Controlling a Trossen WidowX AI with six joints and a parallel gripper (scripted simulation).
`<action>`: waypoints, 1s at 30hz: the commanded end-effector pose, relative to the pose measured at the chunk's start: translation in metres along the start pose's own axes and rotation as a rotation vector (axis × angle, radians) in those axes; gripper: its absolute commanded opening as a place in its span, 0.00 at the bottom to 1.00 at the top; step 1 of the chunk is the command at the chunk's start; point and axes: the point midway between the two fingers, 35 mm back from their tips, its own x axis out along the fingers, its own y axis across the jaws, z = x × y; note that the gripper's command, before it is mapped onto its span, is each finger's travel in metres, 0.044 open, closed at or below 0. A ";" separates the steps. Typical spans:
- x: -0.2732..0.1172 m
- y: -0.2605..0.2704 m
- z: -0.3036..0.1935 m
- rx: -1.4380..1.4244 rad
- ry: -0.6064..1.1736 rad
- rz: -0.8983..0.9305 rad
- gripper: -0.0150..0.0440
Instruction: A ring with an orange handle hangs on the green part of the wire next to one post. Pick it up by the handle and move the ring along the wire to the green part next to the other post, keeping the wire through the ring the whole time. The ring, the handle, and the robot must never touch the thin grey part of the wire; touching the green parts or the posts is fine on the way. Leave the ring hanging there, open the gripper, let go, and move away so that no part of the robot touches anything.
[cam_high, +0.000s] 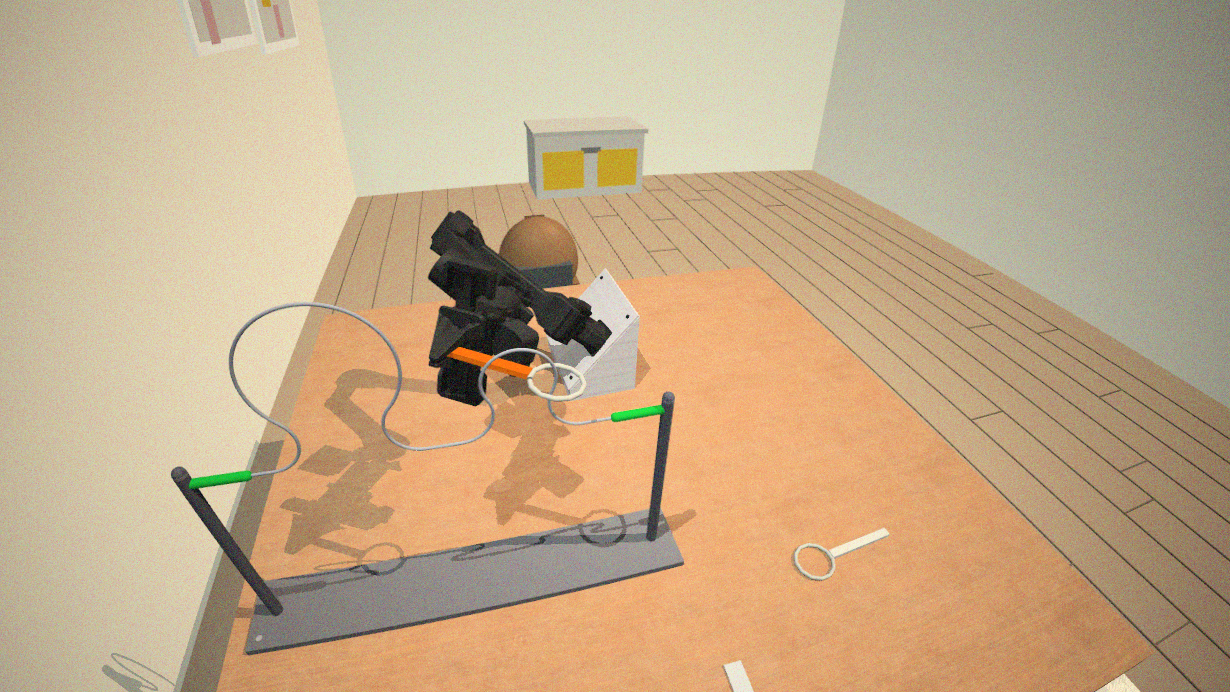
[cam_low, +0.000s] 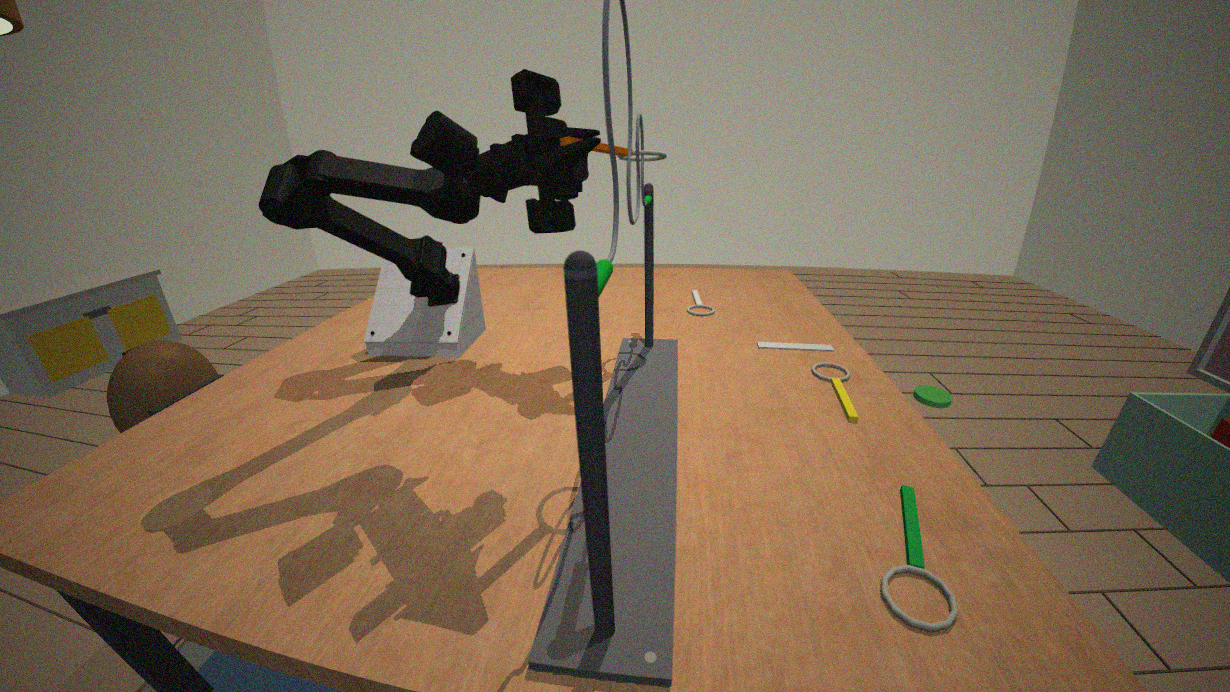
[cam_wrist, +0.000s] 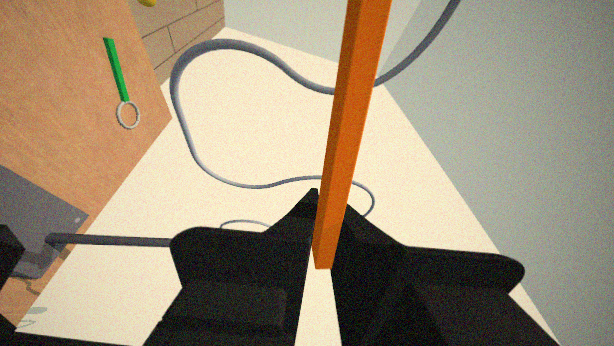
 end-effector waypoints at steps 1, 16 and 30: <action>0.001 -0.003 -0.001 -0.059 -0.003 -0.033 0.00; 0.001 0.013 -0.005 -0.043 0.001 -0.025 0.00; -0.006 0.055 -0.003 0.173 0.031 0.093 0.00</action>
